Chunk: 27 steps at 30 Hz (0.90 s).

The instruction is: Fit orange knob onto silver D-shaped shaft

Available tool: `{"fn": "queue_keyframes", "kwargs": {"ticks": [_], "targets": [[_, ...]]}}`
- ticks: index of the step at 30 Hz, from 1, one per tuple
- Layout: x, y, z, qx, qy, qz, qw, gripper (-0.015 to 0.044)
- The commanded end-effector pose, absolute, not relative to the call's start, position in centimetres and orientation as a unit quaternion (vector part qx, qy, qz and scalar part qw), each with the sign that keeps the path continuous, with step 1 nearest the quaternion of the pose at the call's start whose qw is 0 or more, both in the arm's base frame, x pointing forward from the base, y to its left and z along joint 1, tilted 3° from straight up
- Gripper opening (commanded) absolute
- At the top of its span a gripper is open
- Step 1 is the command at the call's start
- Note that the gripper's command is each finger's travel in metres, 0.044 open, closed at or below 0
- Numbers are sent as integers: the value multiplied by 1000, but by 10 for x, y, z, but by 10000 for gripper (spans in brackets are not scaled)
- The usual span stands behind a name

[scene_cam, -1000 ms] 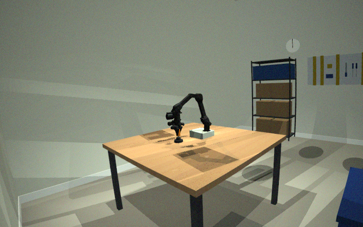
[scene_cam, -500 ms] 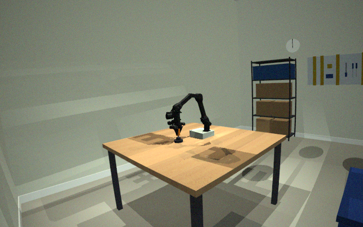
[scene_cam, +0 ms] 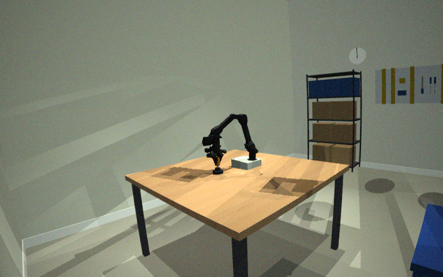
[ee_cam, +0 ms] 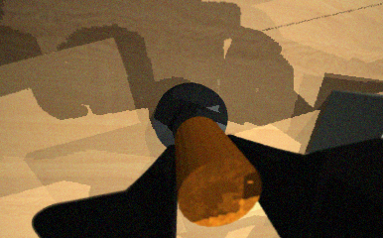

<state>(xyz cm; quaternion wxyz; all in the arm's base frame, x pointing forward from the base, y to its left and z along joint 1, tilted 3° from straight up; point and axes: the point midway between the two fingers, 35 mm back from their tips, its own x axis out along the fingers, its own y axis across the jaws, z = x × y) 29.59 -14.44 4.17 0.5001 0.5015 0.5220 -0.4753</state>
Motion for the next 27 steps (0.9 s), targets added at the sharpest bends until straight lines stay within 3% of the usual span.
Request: {"fn": "queue_keyframes", "kwargs": {"ticks": [1, 21, 27], "targets": [[296, -146, 41, 502, 519, -479, 500, 0], [296, -144, 45, 502, 519, -479, 500, 0], [297, -145, 45, 542, 477, -521, 456, 0]]}}
